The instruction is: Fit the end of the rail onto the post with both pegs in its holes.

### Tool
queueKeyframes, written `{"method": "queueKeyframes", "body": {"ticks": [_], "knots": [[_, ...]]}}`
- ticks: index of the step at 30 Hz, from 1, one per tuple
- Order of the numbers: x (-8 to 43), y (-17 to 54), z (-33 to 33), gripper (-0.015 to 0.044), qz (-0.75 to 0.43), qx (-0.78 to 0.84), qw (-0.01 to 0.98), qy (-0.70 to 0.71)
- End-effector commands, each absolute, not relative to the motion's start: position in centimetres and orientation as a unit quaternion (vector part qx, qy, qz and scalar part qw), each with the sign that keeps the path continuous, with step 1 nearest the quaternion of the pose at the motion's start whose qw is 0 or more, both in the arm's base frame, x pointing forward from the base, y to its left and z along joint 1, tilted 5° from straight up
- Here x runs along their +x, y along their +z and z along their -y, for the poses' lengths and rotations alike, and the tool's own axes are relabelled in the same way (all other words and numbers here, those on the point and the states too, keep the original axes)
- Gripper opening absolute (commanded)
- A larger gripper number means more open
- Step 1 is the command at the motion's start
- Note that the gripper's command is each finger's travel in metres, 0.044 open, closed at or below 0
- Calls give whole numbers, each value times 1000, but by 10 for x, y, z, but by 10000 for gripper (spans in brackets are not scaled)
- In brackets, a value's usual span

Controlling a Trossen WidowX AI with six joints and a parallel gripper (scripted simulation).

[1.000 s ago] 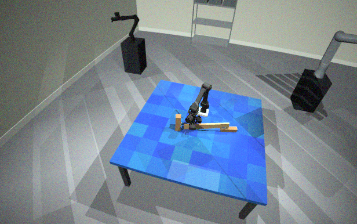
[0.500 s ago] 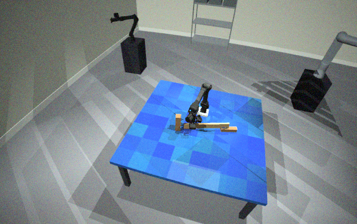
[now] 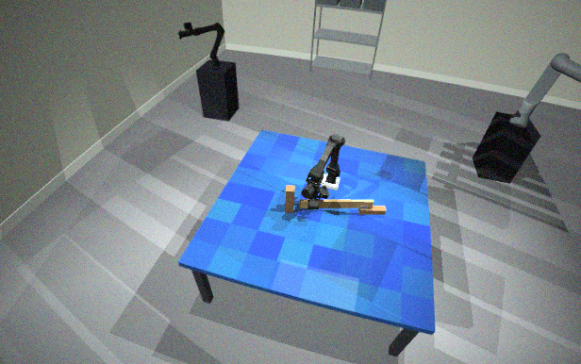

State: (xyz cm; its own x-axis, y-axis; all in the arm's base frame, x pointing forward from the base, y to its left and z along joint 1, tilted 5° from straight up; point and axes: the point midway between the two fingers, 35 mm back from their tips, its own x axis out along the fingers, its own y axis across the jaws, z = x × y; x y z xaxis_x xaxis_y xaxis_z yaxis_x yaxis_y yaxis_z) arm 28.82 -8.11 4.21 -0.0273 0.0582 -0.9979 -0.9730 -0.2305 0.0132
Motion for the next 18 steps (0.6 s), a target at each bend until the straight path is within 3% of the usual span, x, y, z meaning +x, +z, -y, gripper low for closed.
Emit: {"method": "queueKeyframes", "body": {"ticks": [1,18], "knots": [[290,47,81,0,-426,-536,451,572],[291,56,82,0,-426,-536,451,572]]}}
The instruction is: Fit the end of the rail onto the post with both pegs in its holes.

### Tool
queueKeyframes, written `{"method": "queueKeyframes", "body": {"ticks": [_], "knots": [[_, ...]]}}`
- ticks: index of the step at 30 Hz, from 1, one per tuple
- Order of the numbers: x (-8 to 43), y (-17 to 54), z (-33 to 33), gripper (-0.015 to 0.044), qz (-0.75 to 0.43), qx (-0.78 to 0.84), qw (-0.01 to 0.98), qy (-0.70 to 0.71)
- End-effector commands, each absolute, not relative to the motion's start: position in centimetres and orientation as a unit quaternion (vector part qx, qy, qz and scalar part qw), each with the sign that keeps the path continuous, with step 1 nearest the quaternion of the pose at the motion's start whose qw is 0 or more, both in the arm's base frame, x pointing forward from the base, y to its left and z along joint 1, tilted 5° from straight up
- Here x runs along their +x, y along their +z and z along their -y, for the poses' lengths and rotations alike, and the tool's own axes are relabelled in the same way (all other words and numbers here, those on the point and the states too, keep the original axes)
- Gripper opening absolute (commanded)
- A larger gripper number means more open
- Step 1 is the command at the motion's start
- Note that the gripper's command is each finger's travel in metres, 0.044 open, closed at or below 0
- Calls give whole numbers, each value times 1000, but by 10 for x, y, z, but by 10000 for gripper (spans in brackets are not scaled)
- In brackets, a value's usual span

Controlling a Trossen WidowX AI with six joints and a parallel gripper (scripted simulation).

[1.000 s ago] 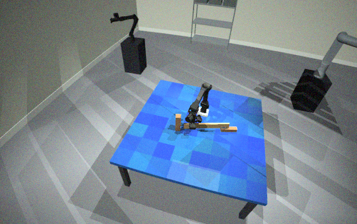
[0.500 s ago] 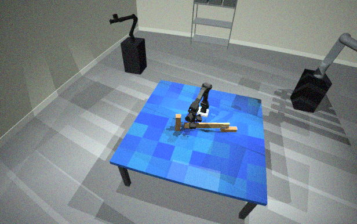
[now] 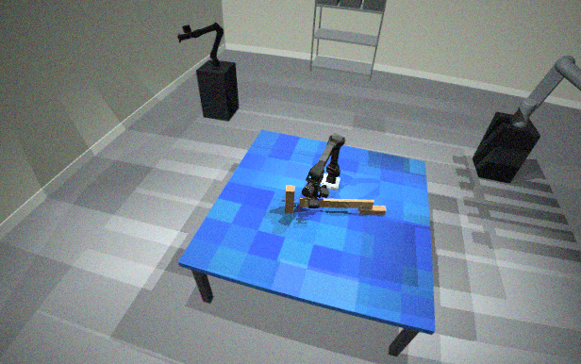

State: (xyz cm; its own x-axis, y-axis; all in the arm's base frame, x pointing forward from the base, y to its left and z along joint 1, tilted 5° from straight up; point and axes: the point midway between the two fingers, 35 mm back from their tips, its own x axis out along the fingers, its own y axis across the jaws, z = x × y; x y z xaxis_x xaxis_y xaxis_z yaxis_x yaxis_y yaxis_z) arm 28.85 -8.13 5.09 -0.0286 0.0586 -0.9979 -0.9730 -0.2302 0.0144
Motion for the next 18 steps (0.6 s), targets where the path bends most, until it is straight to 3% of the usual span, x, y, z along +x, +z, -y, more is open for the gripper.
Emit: {"method": "queueKeyframes", "body": {"ticks": [1,18], "knots": [[291,56,82,0,-426,-536,451,572],[291,55,82,0,-426,-536,451,572]]}}
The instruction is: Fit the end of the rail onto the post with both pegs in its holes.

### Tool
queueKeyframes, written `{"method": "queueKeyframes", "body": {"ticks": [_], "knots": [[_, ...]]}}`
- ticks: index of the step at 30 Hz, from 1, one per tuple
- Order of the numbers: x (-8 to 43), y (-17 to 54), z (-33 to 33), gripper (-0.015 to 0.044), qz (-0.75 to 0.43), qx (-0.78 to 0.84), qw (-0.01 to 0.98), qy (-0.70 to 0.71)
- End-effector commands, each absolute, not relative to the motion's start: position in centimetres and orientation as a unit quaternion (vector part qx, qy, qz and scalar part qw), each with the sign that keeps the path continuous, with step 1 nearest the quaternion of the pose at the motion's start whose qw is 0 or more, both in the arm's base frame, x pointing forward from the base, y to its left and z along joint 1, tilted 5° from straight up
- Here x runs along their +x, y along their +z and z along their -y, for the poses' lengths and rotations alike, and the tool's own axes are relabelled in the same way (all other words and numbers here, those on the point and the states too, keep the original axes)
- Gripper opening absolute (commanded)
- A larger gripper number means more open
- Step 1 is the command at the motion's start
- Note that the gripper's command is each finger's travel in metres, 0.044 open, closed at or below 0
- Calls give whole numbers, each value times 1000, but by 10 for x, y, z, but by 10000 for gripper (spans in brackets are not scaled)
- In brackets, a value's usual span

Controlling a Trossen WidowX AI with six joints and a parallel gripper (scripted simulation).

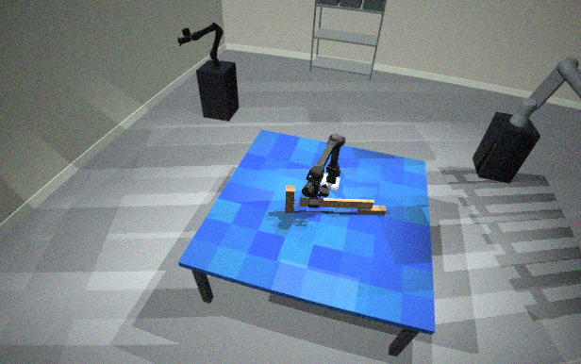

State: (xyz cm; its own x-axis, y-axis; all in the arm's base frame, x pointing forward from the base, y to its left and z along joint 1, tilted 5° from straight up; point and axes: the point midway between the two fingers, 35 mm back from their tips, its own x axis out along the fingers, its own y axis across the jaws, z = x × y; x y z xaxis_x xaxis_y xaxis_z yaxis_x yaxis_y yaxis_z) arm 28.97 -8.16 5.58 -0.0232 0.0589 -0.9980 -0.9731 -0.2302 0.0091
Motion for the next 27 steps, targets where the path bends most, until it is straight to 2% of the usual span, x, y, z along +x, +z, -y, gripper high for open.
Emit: {"method": "queueKeyframes", "body": {"ticks": [1,27], "knots": [[290,54,82,0,-426,-536,451,572],[289,55,82,0,-426,-536,451,572]]}}
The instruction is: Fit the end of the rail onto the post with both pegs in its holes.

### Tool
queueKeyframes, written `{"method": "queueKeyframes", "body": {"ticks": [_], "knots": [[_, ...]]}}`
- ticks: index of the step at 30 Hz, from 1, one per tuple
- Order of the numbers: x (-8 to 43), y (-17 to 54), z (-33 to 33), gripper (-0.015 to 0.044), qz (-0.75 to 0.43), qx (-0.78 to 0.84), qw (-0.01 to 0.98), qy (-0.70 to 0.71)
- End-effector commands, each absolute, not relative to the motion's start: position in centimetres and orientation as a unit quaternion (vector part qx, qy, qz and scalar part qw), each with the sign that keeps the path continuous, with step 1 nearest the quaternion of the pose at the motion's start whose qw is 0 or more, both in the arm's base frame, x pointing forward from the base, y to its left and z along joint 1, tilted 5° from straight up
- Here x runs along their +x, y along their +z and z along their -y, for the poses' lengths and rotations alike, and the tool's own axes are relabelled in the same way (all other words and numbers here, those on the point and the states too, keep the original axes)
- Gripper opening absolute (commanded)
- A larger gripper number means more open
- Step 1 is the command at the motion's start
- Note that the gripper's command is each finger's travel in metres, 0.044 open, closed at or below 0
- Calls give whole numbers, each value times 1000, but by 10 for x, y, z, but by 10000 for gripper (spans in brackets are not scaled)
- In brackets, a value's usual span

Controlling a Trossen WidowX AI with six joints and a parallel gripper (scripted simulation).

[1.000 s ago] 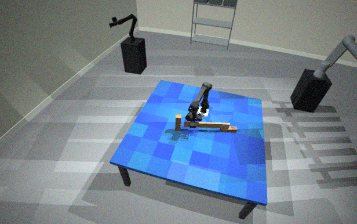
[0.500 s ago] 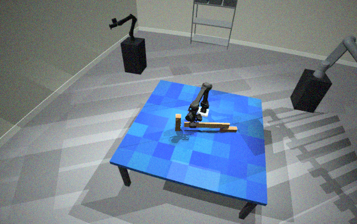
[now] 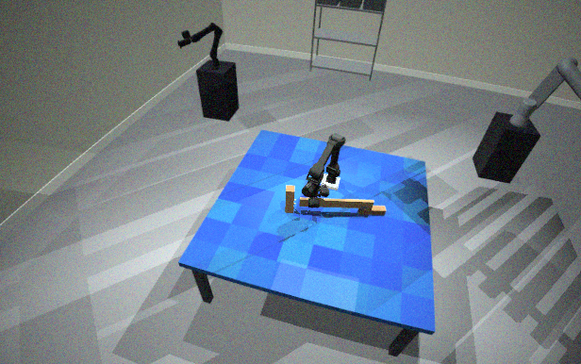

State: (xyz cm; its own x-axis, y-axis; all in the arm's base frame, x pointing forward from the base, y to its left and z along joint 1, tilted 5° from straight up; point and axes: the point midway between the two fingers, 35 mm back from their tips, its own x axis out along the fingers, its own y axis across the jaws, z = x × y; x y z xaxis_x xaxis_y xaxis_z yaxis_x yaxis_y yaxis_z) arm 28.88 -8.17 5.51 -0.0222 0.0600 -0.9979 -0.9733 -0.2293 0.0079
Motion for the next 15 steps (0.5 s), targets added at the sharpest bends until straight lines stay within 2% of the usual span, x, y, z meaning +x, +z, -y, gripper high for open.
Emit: {"method": "queueKeyframes", "body": {"ticks": [1,15], "knots": [[289,55,82,0,-426,-536,451,572],[289,54,84,0,-426,-536,451,572]]}}
